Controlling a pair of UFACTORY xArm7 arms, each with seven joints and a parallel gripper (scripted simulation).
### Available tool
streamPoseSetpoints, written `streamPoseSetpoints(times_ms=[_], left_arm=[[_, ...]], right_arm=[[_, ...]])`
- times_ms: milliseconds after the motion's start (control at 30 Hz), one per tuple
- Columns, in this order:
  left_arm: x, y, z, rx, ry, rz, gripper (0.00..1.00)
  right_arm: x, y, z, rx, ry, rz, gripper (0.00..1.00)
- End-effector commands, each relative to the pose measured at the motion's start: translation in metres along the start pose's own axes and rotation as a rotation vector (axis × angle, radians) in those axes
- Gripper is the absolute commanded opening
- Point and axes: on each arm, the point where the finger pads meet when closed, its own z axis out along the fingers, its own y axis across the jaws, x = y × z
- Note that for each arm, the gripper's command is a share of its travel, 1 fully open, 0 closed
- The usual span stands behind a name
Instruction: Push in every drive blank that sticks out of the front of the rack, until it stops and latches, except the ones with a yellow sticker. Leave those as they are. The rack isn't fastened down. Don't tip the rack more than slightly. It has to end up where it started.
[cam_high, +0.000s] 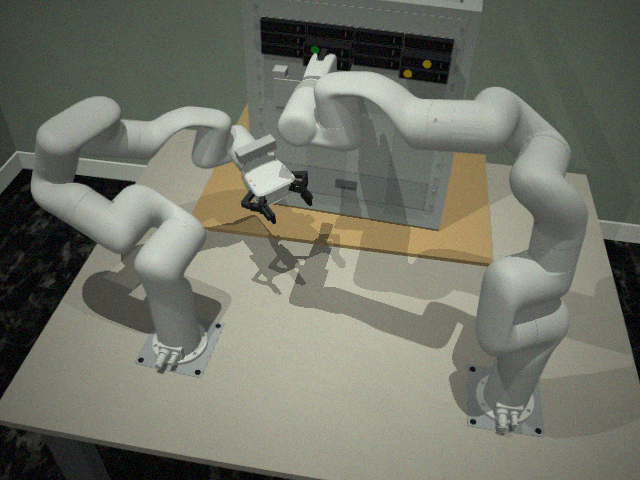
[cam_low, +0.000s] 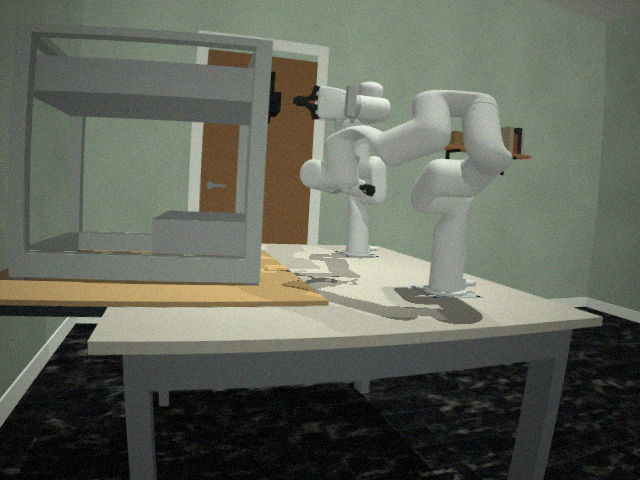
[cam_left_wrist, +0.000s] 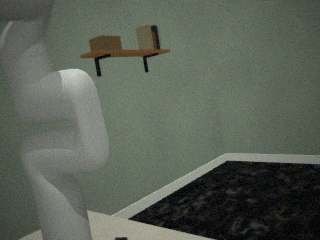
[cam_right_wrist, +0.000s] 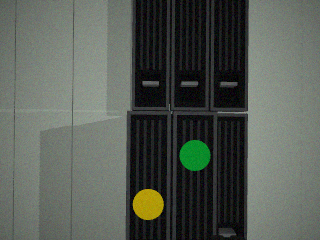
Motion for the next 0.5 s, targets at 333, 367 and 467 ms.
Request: streamPoseSetpoints(times_ms=[333, 367, 467], left_arm=[[0.001, 0.000, 0.000, 0.000, -0.002, 0.002, 1.00], [0.001, 0.000, 0.000, 0.000, -0.002, 0.002, 1.00], [0.001, 0.000, 0.000, 0.000, -0.002, 0.002, 1.00]], right_arm=[[0.019, 0.000, -0.001, -0.004, -0.007, 0.004, 0.00], [0.019, 0.000, 0.003, -0.004, -0.007, 0.004, 0.00], [0.019, 0.000, 0.020, -0.004, -0.007, 0.004, 0.00]])
